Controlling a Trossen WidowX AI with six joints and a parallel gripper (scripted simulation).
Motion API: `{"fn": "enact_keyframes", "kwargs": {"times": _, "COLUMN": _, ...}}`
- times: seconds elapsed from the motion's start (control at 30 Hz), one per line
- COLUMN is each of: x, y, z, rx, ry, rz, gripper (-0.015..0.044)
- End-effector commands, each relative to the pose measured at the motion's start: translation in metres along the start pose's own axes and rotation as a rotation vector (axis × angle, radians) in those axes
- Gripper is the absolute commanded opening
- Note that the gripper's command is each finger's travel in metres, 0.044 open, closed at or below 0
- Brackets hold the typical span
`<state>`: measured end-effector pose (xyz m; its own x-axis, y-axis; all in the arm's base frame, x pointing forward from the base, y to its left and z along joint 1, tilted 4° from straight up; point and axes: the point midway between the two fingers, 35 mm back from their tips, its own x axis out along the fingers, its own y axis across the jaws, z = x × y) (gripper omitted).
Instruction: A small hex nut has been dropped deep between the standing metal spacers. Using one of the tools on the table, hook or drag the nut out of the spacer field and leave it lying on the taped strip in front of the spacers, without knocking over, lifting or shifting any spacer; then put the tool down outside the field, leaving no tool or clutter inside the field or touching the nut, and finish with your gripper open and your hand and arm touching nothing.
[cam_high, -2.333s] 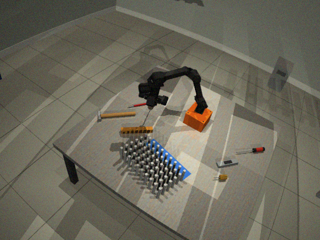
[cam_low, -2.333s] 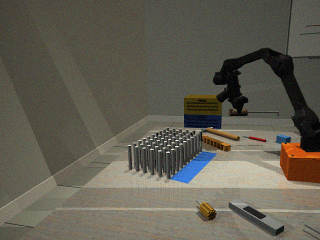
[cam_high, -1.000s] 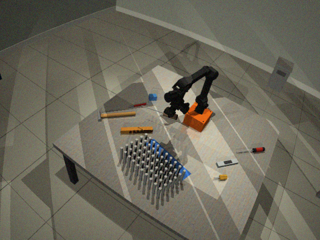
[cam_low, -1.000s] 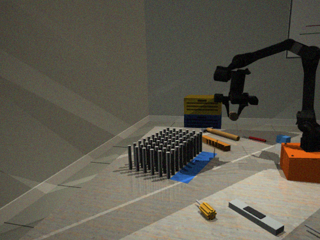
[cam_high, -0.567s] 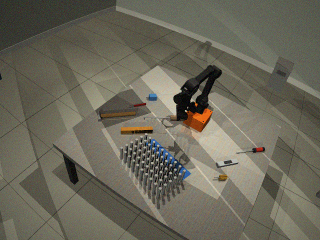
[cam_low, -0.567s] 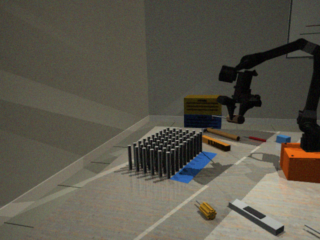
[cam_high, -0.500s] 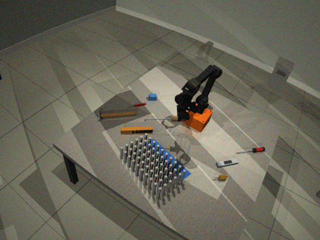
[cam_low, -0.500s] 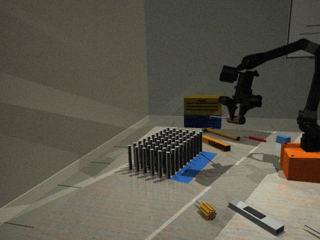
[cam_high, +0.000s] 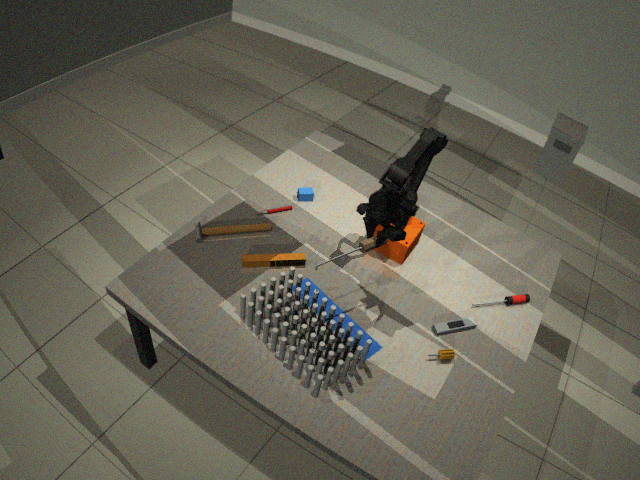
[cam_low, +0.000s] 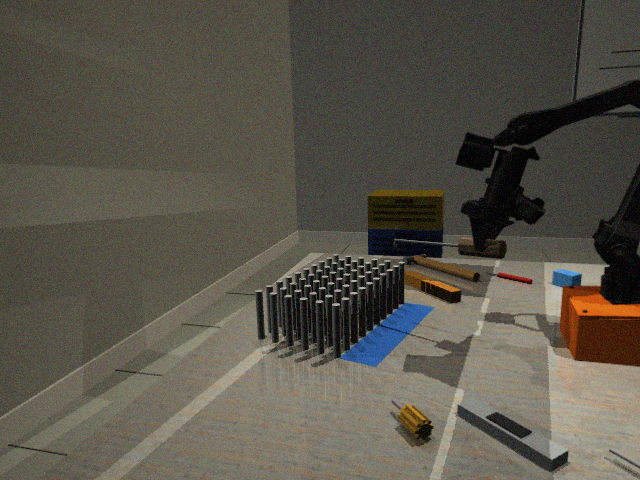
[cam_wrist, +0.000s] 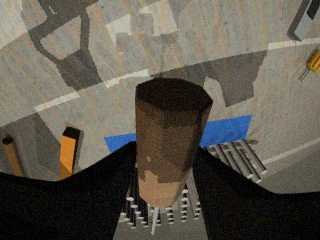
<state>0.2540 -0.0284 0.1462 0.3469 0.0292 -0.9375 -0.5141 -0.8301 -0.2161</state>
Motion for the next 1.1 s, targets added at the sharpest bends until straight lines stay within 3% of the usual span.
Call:
{"fn": "enact_keyframes", "kwargs": {"times": 0.0, "x": -0.001, "y": -0.007, "z": 0.011, "rx": -0.126, "ry": 0.014, "rz": -0.038, "gripper": 0.0000}}
{"fn": "enact_keyframes", "kwargs": {"times": 0.33, "x": 0.006, "y": -0.010, "z": 0.015, "rx": -0.176, "ry": 0.017, "rz": -0.050, "gripper": 0.0000}}
{"fn": "enact_keyframes", "kwargs": {"times": 1.07, "x": 0.135, "y": 0.006, "z": 0.039, "rx": -0.171, "ry": 0.019, "rz": -0.050, "gripper": 0.0000}}
